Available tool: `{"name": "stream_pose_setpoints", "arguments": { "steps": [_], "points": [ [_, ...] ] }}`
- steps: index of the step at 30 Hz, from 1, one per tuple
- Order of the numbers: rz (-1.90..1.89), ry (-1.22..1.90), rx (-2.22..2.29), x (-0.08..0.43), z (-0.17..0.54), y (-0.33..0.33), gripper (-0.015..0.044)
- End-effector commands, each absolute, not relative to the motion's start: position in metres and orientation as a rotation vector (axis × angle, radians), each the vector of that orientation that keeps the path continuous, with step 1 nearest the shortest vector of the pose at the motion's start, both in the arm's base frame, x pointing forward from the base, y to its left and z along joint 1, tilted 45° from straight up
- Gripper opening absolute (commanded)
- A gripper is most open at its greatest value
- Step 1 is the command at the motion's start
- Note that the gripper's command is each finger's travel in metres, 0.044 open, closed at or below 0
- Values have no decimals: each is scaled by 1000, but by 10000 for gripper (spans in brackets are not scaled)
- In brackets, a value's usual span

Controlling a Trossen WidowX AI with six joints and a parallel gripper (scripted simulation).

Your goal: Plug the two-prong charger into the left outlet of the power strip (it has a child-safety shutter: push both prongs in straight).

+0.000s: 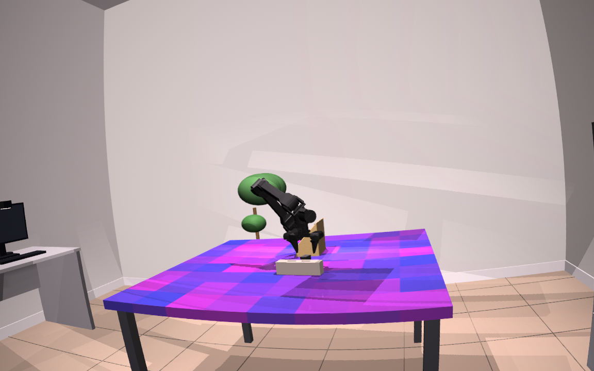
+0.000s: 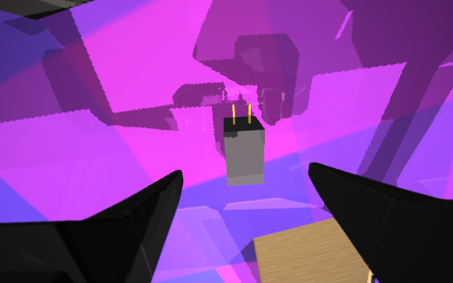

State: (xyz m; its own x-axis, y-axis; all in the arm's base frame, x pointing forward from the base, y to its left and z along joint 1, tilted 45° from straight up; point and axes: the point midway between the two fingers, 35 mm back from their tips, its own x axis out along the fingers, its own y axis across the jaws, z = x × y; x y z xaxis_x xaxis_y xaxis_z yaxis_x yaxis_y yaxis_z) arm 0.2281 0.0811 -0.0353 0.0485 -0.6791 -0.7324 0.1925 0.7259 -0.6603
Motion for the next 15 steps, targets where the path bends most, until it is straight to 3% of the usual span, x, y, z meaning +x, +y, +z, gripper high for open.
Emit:
{"name": "stream_pose_setpoints", "arguments": {
  "steps": [1,15],
  "points": [
    [-698,1371,-449,229,-40,75,440],
    [-699,1370,-450,232,-56,60,440]
  ]
}}
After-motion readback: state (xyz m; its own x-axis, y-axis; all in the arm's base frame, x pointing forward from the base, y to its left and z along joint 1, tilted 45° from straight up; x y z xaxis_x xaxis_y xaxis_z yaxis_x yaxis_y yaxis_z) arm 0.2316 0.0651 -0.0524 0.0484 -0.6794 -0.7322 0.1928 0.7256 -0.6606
